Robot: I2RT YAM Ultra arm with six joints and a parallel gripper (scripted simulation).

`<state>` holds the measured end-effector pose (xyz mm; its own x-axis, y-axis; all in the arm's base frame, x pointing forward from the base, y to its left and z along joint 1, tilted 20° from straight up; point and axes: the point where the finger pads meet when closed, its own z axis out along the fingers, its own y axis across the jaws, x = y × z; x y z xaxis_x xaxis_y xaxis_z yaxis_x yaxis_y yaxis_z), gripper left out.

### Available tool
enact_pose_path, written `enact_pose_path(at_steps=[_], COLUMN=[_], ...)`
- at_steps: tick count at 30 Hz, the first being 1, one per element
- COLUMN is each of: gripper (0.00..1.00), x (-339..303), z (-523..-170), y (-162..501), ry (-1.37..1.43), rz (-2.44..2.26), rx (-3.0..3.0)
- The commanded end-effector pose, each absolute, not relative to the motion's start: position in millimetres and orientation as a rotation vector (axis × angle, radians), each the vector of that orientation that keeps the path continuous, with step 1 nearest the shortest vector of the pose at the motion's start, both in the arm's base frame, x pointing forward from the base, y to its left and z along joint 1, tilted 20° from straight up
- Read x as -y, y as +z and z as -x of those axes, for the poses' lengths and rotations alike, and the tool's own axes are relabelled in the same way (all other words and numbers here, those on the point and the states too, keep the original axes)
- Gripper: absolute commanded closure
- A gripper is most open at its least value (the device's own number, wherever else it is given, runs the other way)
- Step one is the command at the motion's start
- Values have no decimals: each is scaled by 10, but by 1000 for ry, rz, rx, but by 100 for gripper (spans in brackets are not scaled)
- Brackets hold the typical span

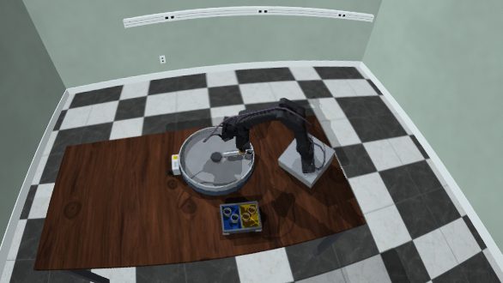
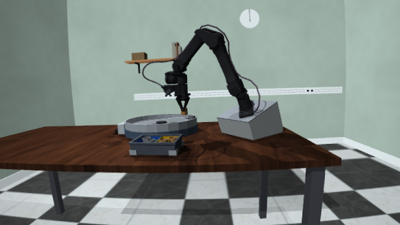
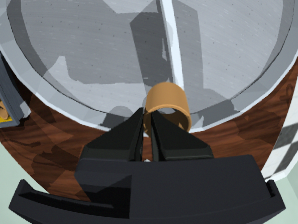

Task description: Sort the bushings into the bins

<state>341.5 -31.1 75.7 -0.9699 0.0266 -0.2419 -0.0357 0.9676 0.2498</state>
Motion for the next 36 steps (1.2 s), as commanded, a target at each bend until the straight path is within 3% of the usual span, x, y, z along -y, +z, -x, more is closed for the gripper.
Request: enact_pose_path(at_steps=[1,36], gripper=[100,100], x=[408,424], z=[-3383,-3365], y=[1056,1132], ry=[354,357], rz=[9,7], rx=[-2849,-2847])
